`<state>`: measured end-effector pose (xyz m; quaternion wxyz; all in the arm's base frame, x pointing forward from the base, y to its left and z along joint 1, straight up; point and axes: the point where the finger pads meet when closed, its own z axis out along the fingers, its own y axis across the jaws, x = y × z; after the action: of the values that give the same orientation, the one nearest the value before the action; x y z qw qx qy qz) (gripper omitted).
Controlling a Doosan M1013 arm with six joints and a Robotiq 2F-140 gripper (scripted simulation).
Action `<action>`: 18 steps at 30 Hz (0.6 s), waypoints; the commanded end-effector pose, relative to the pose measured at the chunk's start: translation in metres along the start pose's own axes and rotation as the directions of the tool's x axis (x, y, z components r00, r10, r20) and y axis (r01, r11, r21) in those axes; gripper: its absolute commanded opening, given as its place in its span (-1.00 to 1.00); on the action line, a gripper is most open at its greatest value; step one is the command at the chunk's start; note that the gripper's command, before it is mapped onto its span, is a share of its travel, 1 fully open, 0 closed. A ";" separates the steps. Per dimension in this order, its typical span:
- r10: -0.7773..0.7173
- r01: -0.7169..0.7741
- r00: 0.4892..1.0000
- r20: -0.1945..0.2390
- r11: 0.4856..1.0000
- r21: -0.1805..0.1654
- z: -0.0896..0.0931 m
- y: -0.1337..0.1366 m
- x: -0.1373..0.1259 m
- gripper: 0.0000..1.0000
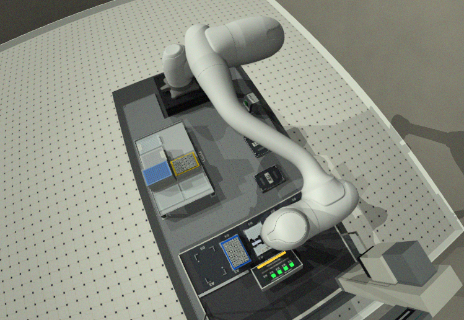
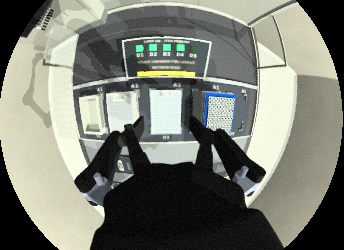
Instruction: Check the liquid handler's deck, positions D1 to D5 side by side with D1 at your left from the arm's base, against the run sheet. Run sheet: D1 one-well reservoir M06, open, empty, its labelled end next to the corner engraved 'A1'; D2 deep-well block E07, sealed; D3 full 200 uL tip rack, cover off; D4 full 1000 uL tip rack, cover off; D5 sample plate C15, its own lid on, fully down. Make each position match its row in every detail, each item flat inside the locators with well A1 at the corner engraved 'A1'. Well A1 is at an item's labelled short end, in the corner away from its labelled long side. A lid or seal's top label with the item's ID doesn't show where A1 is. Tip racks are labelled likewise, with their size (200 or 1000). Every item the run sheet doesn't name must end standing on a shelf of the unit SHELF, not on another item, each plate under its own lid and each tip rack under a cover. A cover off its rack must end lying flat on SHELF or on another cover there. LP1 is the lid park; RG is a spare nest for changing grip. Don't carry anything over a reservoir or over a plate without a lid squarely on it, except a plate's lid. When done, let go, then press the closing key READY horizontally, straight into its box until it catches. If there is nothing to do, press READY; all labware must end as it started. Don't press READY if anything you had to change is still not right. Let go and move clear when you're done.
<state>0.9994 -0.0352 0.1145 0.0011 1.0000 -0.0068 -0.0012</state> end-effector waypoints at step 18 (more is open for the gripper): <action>0.000 0.000 1.000 -0.002 1.000 0.000 0.027 0.000 0.000 0.31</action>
<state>0.9994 -0.0352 0.0878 0.0011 1.0000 -0.0068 -0.0012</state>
